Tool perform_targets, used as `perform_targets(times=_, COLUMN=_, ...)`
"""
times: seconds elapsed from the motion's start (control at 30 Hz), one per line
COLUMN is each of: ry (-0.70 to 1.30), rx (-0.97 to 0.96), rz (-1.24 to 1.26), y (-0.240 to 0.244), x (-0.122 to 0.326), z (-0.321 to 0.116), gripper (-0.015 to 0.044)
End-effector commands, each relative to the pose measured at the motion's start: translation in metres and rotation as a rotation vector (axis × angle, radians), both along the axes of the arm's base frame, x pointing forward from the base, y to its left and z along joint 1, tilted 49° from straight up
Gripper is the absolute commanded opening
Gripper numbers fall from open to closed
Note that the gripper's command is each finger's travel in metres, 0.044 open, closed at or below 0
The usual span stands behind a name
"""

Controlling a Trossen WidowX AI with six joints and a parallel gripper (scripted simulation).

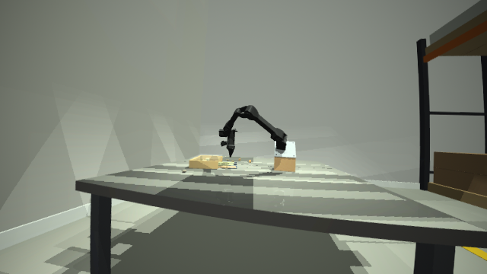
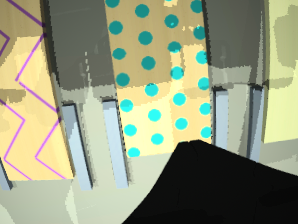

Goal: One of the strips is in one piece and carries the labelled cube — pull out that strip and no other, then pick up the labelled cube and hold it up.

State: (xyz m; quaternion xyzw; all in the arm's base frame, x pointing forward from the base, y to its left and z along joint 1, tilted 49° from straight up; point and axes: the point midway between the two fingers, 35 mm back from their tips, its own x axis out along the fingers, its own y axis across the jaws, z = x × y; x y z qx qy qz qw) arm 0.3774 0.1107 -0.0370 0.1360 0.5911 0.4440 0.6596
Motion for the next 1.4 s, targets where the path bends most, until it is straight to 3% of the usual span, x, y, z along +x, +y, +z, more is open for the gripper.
perform_targets(times=0.0, ry=0.008, rx=-0.001, rz=-0.001, y=0.007, x=-0.002, z=-0.007, gripper=0.0)
perform_targets(times=1.37, ry=0.01, rx=0.003, rz=0.0, y=0.044, x=-0.009, z=-0.036, gripper=0.0)
